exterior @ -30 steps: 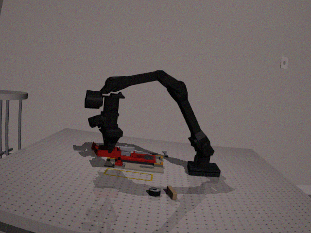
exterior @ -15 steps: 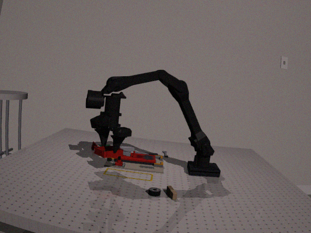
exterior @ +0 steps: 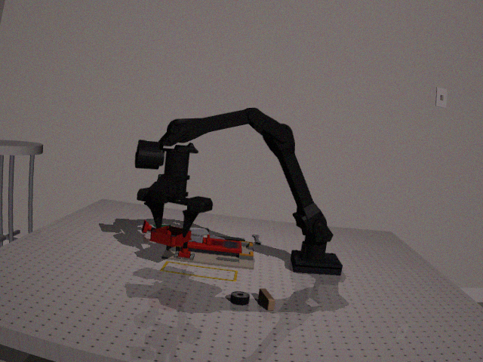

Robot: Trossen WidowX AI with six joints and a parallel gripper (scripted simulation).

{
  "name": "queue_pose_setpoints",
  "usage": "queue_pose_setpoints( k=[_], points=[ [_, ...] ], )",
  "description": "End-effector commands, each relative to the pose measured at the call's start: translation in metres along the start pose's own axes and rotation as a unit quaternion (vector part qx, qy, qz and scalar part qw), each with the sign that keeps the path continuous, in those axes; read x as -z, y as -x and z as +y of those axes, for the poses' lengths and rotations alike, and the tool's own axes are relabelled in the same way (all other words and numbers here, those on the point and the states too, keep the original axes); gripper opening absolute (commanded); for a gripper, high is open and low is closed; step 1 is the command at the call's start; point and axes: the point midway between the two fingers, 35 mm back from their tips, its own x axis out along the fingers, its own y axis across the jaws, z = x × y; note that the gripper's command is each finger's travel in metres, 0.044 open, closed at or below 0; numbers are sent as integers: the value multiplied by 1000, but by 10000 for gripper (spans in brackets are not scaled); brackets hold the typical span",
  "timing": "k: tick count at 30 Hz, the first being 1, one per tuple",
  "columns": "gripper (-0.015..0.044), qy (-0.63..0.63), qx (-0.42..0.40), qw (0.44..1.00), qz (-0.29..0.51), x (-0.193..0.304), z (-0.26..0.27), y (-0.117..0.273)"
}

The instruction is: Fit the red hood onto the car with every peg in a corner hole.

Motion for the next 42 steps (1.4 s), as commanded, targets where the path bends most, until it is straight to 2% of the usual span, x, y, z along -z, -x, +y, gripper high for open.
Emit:
queue_pose_setpoints(
  k=[1,21,42],
  points=[
    [0,56,2,998,1,1,2,1],
    [0,330,2,944,2,3,9,1],
    [0,590,1,807,3,4,16,1]
  ],
)
